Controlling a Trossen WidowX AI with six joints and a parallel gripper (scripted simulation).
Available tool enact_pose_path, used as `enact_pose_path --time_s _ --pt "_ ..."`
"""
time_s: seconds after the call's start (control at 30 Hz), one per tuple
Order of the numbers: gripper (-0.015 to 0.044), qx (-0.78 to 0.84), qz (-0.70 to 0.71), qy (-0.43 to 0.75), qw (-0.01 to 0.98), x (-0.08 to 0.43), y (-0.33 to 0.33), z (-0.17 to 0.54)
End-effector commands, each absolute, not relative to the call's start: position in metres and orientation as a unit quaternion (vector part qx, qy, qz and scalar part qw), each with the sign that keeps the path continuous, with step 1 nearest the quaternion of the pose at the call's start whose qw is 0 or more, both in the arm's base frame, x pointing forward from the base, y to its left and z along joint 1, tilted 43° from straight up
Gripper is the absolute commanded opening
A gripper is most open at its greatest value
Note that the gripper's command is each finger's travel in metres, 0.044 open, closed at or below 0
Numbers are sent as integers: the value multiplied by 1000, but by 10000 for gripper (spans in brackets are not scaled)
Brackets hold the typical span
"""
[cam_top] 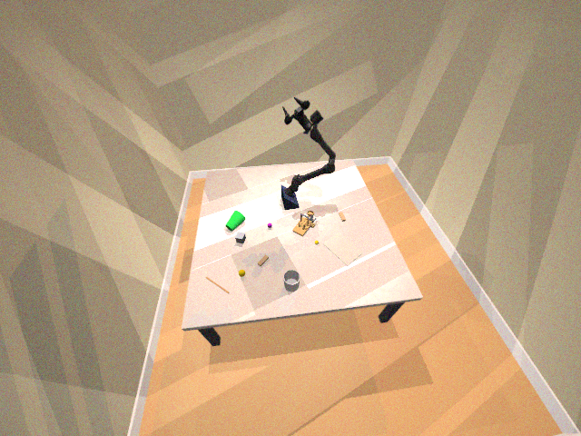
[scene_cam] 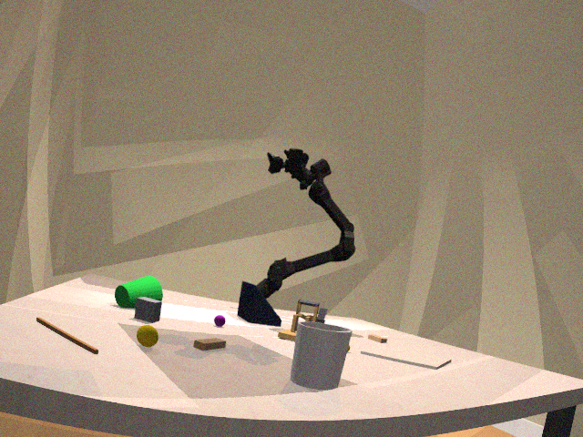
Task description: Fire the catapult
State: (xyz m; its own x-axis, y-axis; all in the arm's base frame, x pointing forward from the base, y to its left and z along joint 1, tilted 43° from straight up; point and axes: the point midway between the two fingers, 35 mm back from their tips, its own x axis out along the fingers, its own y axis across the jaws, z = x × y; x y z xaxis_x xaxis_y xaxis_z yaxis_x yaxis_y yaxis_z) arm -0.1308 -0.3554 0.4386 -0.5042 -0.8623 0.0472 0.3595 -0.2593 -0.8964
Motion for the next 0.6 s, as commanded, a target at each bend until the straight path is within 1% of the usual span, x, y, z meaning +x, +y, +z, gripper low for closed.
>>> enact_pose_path --time_s 0.0,0.17,0.33,0.57 --pt "440 -266 -709 436 486 -95 -378 414" --pt "440 -249 -678 428 544 -61 -389 391" --pt "440 -233 -652 422 584 -36 -396 374" --pt "440 -188 -585 413 672 22 -406 333"
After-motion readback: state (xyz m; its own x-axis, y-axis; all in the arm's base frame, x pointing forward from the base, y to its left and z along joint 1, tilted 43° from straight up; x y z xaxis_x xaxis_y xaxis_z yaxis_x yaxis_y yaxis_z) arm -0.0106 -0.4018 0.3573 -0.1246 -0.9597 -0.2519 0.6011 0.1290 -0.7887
